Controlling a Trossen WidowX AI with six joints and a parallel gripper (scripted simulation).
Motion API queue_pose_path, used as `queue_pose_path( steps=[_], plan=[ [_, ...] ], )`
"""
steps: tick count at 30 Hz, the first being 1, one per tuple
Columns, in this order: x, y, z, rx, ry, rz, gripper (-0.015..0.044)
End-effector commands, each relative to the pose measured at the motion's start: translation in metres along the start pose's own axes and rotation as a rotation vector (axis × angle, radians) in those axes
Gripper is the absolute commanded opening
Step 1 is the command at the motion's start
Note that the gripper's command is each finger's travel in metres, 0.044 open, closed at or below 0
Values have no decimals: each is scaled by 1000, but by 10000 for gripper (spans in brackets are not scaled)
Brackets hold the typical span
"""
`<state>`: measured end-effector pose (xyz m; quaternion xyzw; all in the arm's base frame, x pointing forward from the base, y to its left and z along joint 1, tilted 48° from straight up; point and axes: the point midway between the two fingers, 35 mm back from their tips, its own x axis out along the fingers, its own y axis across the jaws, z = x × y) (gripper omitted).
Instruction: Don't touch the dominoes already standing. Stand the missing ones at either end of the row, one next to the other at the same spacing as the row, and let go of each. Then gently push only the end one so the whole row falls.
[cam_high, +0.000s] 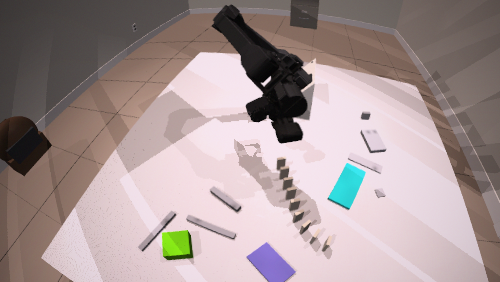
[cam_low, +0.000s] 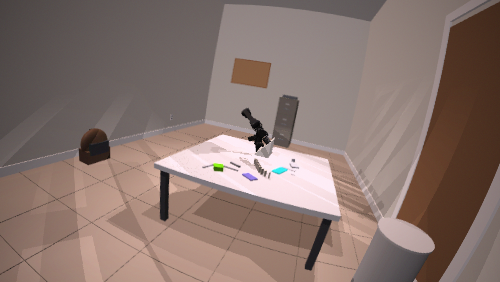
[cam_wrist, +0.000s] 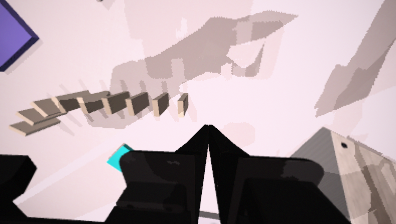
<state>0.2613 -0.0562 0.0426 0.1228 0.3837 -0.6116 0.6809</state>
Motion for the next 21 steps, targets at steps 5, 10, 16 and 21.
queue_pose_path(
  steps=[5,10,16,21],
  plan=[
    [0,0,1,8,-5,1,0],
    [0,0,1,8,-5,1,0],
    [3,1,1,8,-4,1,0],
    [70,2,1,8,-5,2,0]
  ],
)
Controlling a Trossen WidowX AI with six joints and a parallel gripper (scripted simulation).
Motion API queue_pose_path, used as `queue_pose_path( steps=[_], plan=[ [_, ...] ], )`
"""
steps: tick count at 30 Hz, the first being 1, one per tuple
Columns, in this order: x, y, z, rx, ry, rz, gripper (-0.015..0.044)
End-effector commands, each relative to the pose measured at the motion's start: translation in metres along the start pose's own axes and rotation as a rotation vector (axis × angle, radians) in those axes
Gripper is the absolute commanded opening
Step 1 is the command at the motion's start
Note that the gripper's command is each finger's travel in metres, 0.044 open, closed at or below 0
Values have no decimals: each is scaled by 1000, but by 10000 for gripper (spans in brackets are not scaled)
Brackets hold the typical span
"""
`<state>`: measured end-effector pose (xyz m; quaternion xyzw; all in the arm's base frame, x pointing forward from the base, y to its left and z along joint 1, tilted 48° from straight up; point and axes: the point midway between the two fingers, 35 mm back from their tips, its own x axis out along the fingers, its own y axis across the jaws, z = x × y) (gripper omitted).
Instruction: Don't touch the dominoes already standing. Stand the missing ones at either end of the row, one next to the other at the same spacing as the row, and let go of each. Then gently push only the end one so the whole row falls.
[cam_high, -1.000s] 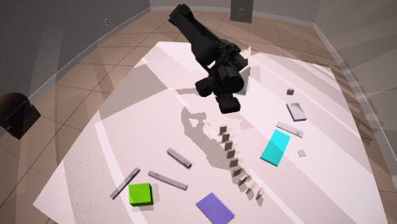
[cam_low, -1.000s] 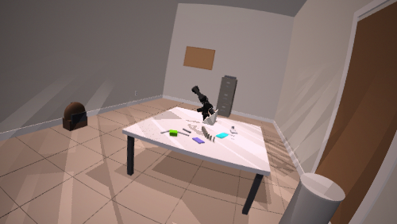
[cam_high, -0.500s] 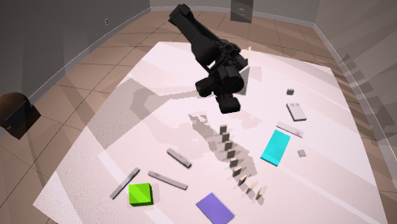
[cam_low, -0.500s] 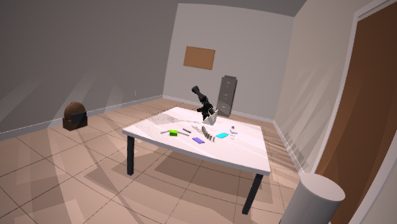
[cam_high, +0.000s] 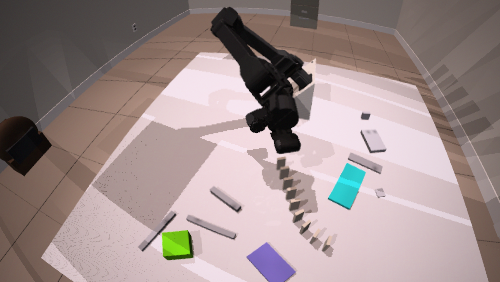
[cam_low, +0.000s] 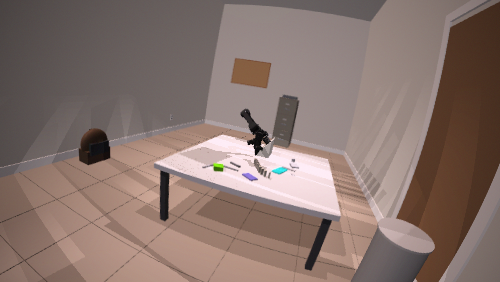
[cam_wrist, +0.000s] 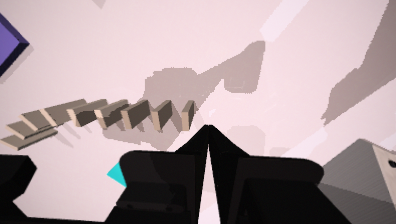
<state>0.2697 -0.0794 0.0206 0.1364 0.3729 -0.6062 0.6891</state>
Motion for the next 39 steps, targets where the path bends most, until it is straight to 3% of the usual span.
queue_pose_path(
  steps=[1,28,39],
  plan=[
    [46,-10,-2,-17,-5,-30,0],
    [49,25,0,-16,-5,-29,0],
    [-10,48,-2,-15,-2,-27,0]
  ],
)
